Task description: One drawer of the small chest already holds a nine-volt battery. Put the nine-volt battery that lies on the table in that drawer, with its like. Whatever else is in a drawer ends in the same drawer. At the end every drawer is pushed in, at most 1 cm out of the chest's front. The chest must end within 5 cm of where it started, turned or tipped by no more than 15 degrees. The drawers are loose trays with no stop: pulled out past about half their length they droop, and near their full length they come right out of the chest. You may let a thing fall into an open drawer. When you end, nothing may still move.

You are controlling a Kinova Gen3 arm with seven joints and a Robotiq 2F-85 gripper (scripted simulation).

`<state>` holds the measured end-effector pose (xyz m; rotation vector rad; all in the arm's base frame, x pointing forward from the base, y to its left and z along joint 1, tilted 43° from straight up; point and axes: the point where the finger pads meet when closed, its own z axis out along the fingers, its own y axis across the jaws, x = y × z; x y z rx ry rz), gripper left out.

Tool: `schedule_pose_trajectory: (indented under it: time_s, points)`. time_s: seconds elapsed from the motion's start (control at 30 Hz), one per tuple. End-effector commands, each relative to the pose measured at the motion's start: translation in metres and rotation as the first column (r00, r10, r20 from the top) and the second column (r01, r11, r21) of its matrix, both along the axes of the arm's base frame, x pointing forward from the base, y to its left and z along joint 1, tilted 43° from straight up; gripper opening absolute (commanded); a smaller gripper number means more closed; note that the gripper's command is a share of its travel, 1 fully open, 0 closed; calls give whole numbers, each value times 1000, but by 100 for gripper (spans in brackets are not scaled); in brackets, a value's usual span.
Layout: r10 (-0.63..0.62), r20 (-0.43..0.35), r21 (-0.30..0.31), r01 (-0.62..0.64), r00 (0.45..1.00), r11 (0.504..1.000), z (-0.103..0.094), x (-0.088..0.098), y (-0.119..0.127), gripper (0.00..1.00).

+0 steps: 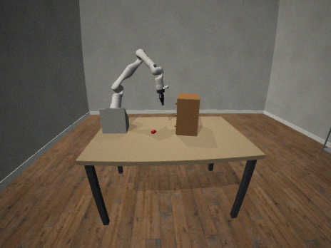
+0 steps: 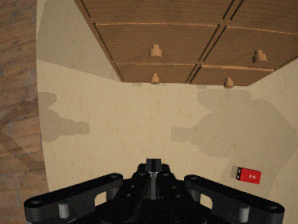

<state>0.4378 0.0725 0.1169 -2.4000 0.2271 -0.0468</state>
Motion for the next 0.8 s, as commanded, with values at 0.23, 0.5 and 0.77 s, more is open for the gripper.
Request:
schedule_pose_trajectory:
  time_s: [0.23,0.5,0.77]
  points:
    - [-48,48,-9,49,998,999,-7,4,5,0]
    - [-100,106,-17,102,989,995,-16,11,12,0]
    - [-135,147,-21,140,980,990,-22,16,16,0]
